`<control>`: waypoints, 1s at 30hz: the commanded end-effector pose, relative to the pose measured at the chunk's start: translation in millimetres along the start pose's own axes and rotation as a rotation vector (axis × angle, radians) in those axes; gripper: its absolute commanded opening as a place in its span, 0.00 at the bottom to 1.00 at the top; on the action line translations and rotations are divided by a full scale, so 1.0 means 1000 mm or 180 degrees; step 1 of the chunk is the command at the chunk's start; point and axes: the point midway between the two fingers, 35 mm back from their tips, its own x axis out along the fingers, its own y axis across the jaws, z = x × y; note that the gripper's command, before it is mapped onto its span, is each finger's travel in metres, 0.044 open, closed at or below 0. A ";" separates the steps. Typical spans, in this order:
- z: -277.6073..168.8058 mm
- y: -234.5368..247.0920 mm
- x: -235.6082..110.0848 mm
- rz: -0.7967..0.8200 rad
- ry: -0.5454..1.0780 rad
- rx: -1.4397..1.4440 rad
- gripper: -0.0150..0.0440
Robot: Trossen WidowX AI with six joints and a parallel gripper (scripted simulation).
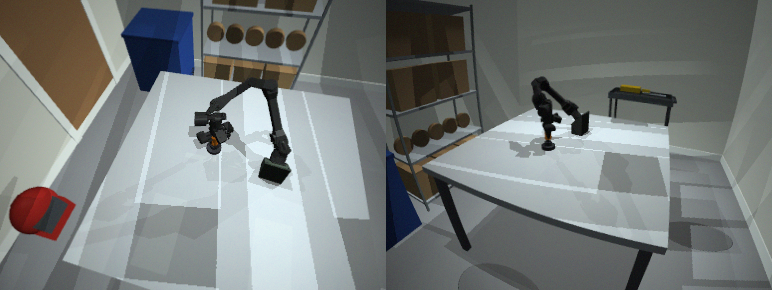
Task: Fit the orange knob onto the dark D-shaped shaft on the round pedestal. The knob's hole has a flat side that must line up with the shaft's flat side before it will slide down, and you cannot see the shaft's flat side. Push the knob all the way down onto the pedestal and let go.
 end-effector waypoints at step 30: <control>0.000 -0.001 -0.002 -0.0008 0.0002 -0.0660 0.25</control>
